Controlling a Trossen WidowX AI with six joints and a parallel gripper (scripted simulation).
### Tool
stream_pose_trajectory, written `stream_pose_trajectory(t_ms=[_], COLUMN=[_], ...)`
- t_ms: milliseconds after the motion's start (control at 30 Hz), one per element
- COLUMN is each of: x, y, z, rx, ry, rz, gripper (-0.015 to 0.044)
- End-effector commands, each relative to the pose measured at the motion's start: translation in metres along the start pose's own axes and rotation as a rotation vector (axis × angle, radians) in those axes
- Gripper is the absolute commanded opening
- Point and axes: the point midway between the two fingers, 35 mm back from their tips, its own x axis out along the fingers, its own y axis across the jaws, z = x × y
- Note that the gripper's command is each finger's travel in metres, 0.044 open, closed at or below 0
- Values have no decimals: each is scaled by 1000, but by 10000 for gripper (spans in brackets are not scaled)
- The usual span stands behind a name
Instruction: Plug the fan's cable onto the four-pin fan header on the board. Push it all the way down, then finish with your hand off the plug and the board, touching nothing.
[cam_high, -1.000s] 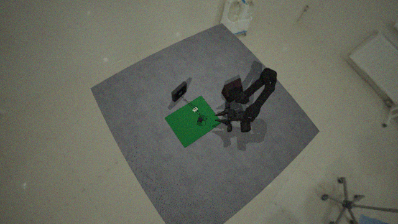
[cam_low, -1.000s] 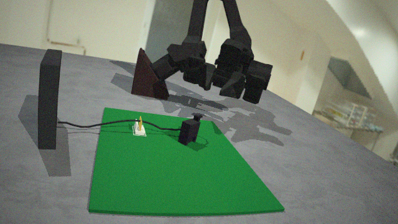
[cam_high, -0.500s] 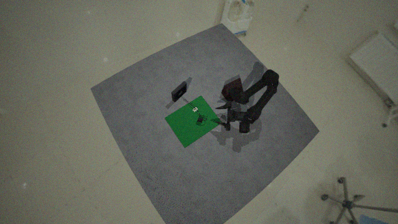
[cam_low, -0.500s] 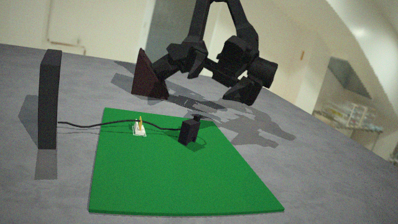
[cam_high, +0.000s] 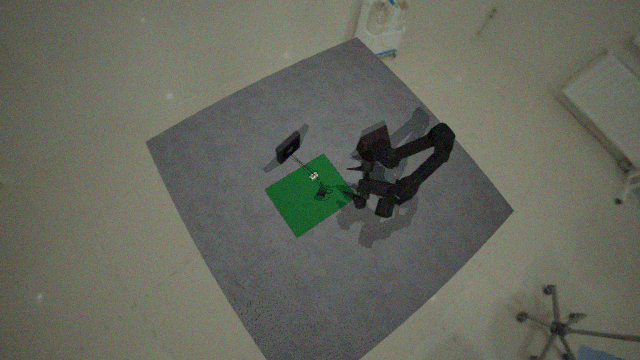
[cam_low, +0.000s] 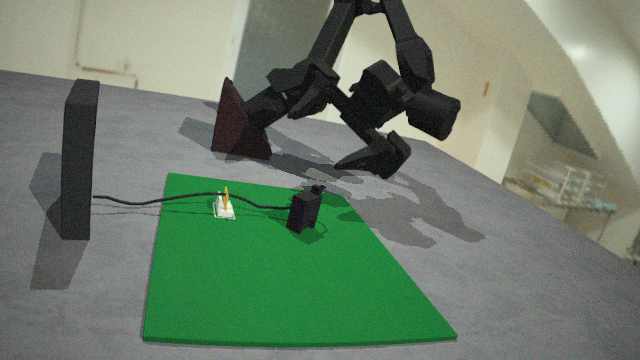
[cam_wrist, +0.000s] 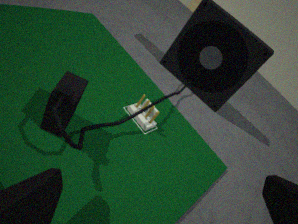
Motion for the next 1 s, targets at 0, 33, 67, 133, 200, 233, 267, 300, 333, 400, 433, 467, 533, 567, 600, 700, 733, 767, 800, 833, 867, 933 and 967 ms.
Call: stream_pose_trajectory(t_ms=[0, 33, 67, 133, 200, 233, 267, 300, 333, 400, 433, 467, 533, 567, 600, 700, 733, 767, 800, 833, 867, 933, 967], x=[2, 3, 3, 4, 4, 5, 5, 5, 5, 5, 5, 5, 5, 5, 5, 5, 5, 5, 5, 4, 4, 4, 3], y=[-3, -3, -4, -5, -6, -7, -8, -8, -8, -9, -10, -10, -11, -11, -11, -12, -12, -12, -12, -12, -12, -12, -12], z=[-2, -2, -3, -4, -4, -5, -5, -6, -6, -7, -7, -7, -8, -8, -8, -9, -9, -9, -9, -9, -9, -8, -8], rx=[-51, -62, -72, -92, -110, -119, -128, -136, -144, -158, -165, -172, -183, -189, -194, -207, -211, -214, -217, -220, -222, -226, -227], ry=[72, 90, 108, 144, 181, 199, 218, 237, 256, 295, 314, 333, 372, 391, 411, 469, 488, 507, 526, 545, 564, 601, 619], rz=[-36, -44, -51, -64, -76, -81, -85, -89, -93, -98, -100, -102, -103, -103, -103, -98, -95, -92, -88, -84, -79, -68, -62], gripper=[440, 440, 440, 440, 440, 440, 440, 440, 440, 440, 440, 440, 440, 440, 440, 440, 440, 440, 440, 440, 440, 440, 440])
